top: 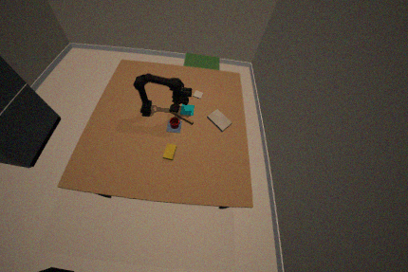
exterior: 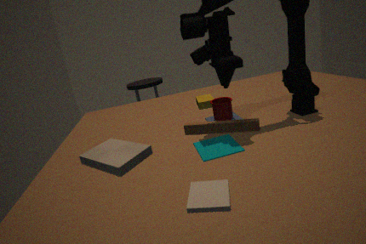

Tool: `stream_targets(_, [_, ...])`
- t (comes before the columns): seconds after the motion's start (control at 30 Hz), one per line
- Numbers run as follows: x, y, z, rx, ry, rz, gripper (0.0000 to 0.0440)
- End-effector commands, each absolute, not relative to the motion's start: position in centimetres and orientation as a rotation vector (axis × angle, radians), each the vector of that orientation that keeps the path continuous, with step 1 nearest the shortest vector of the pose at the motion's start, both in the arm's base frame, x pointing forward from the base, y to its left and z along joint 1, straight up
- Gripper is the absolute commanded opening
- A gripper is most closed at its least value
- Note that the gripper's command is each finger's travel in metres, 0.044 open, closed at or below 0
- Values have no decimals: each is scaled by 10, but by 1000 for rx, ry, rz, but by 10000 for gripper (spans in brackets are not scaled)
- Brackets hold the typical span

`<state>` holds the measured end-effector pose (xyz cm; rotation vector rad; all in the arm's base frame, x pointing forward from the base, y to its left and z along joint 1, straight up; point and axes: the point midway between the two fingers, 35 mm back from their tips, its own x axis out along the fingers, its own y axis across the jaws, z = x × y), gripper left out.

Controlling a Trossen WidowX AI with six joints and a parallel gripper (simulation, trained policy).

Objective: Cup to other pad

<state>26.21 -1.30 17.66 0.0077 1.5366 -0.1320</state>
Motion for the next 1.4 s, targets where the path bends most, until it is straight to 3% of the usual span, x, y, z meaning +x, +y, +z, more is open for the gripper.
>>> stream_targets(0.0, [262,-19,167,-4,1567,-135,139])
stream_targets(0.4, [258,-37,139,-31,1627,-119,166])
stream_targets(1.23, [250,-58,65,-153,1711,64,175])
stream_targets(1.37, [248,-59,56,-200,1712,120,83])
